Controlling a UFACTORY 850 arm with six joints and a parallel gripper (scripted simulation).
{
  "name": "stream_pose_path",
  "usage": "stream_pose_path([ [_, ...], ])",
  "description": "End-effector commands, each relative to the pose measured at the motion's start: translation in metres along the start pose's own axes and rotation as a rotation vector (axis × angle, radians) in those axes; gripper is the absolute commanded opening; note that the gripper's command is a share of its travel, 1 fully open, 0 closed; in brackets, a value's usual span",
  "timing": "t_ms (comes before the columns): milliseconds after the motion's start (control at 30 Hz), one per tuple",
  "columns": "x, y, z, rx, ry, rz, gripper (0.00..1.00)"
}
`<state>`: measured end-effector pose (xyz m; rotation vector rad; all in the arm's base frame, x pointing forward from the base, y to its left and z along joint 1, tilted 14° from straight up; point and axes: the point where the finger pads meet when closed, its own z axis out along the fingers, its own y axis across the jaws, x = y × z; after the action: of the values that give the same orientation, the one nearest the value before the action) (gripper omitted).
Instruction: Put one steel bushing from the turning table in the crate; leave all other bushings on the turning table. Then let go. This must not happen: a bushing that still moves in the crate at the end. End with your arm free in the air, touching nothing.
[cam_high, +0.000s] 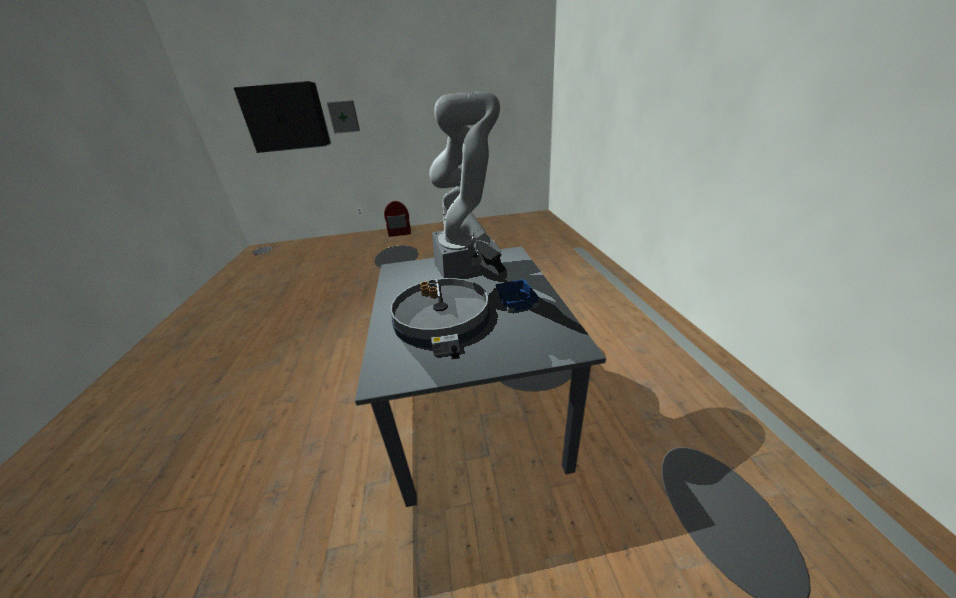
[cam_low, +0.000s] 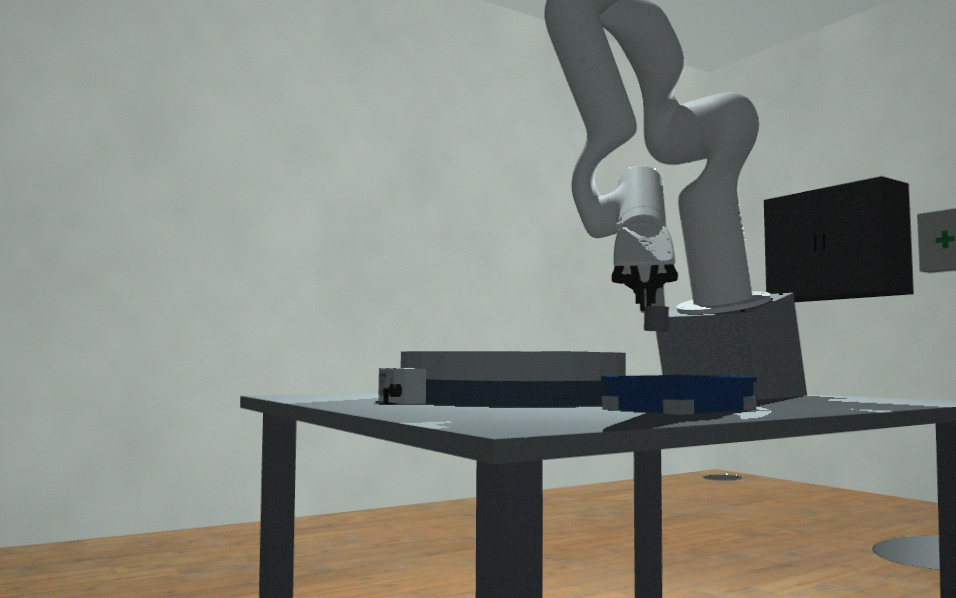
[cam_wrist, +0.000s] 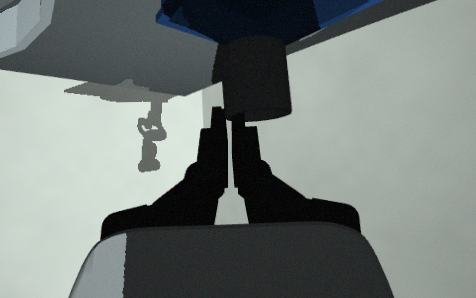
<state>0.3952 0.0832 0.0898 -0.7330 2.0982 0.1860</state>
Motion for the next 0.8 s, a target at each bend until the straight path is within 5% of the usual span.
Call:
stream_pose_path([
  [0,-0.018,0.014,0.019,0.015,0.014,0.002,0.0],
  [767,-0.039,0.031,0.036,0.015,0.014,0.002,0.0],
])
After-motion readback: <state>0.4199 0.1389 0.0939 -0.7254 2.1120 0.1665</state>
